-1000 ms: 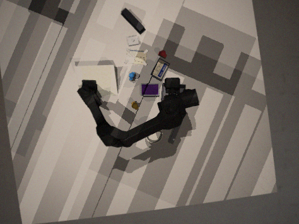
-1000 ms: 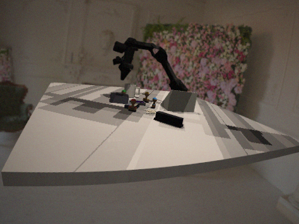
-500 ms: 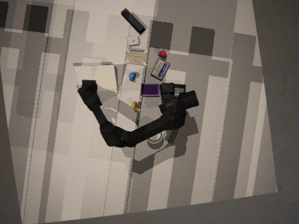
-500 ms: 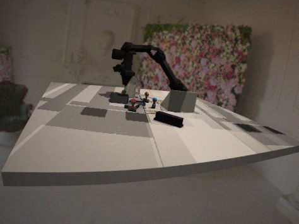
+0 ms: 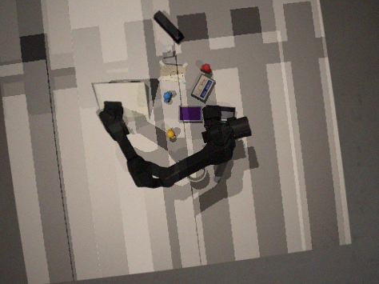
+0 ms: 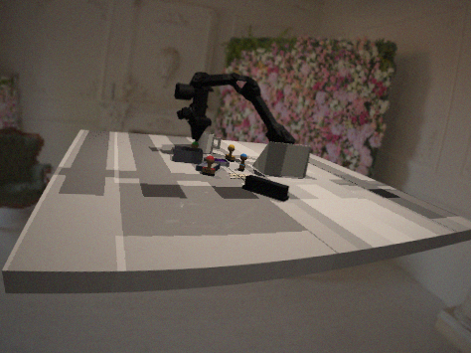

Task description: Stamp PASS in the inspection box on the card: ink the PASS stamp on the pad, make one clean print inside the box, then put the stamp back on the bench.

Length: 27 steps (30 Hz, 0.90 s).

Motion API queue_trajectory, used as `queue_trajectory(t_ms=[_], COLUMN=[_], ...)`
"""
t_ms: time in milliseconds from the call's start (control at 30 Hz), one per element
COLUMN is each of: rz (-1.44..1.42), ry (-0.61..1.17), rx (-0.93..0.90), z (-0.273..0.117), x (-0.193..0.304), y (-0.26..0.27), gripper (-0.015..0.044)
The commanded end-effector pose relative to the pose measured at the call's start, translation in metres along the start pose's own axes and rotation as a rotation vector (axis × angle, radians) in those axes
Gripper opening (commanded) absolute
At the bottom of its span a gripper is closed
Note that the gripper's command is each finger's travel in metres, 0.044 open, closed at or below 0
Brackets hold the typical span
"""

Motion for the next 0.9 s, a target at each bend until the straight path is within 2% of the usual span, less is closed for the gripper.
queue_trajectory(t_ms=[0,867], rz=[-0.004,-0.004], ry=[0.001,0.001], rx=[0.005,0.009], z=[0.007,0.049], x=[0.0,0.003], y=[-0.001,-0.002], gripper=[0.0228,0.0228])
Point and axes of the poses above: the point midway between the two fingers, 35 mm back from their tips, its own z axis out along the fingers, its own y axis across the jaws, x = y × z, the point moved 8 cm from there along -z, back along the fingers, and after that the axes turned 7 degrees about z, right-handed, at the moved point
